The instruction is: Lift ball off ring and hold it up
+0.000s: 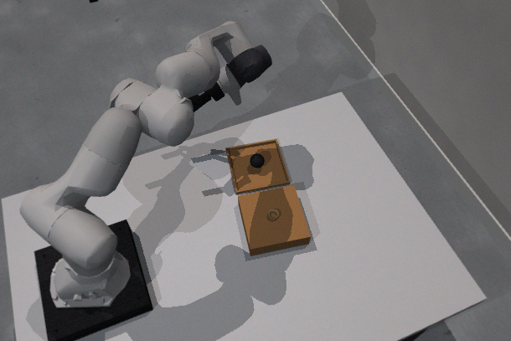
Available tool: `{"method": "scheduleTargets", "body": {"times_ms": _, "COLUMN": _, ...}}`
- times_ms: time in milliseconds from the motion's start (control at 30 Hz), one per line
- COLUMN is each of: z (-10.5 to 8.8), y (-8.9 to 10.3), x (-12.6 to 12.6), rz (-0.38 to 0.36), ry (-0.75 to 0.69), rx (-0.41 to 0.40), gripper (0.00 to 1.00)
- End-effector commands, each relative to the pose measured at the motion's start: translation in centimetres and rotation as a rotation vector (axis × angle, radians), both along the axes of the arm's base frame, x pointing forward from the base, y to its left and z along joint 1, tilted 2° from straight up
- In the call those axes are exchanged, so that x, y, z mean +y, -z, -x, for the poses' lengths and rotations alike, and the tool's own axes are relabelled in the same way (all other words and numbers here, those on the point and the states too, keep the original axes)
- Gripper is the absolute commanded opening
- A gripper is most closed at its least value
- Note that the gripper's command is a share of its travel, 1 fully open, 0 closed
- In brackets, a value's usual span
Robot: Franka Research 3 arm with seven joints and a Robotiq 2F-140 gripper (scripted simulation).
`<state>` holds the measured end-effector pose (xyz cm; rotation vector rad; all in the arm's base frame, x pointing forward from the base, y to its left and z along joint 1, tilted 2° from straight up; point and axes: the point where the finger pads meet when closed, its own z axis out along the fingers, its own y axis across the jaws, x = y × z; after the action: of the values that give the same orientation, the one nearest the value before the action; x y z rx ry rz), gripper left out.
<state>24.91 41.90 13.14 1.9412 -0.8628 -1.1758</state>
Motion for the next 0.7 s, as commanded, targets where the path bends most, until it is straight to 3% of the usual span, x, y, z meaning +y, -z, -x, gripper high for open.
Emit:
{"method": "scheduleTargets", "body": {"times_ms": 0, "z": 0.0, "y": 0.0, "x": 0.0, "rz": 0.0, "ry": 0.0, "rx": 0.0, "gripper": 1.0}}
{"method": "scheduleTargets", "body": {"times_ms": 567, "z": 0.0, "y": 0.0, "x": 0.0, "rz": -0.001, "ry": -0.001, "rx": -0.001, "gripper": 1.0}}
{"method": "scheduleTargets", "body": {"times_ms": 667, "z": -1.2, "y": 0.2, "x": -0.5, "rz": -0.036, "ry": -0.04, "rx": -0.04, "gripper": 1.0}}
